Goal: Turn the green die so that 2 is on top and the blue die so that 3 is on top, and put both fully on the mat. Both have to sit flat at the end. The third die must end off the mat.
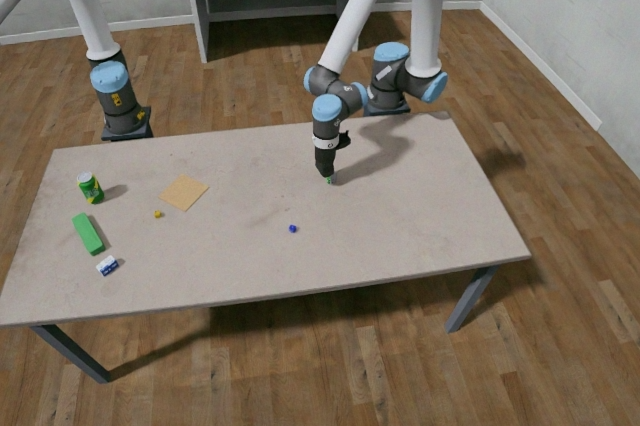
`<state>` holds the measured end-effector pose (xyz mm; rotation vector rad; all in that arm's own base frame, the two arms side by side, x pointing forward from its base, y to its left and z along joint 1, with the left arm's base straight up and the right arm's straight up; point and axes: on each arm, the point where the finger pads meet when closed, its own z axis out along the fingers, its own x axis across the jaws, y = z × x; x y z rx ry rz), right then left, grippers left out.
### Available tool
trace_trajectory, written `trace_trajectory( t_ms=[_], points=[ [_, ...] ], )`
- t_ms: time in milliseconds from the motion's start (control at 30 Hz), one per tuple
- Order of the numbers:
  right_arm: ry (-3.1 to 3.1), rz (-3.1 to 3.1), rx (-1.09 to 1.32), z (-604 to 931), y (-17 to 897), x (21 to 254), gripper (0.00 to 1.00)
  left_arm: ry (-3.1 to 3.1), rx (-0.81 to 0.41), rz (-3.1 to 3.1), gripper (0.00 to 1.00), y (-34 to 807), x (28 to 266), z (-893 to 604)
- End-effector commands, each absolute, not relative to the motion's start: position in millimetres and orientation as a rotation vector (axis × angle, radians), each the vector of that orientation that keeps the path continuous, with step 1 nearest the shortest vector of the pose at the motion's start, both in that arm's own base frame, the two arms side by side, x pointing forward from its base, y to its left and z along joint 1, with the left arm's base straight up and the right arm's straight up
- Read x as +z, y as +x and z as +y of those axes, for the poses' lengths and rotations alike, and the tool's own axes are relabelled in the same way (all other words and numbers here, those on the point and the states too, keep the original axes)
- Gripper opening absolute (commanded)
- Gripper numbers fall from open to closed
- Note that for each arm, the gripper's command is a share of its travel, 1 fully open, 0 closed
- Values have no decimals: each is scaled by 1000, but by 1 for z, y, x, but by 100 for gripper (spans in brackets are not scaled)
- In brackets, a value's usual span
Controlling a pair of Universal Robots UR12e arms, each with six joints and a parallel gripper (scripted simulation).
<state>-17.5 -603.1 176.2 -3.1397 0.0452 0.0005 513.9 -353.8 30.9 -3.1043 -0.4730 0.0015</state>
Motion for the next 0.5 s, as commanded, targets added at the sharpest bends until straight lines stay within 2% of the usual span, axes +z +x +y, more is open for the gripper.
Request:
trace_trajectory(
  t_ms=[0,467],
  points=[
    [-3141,45,0,-604,-17,177,100,-3106,0,-473,70,514,28,-354],
    [-3141,45,0,-604,-17,177,100,-3106,0,-473,70,514,19,-354]
  ],
)
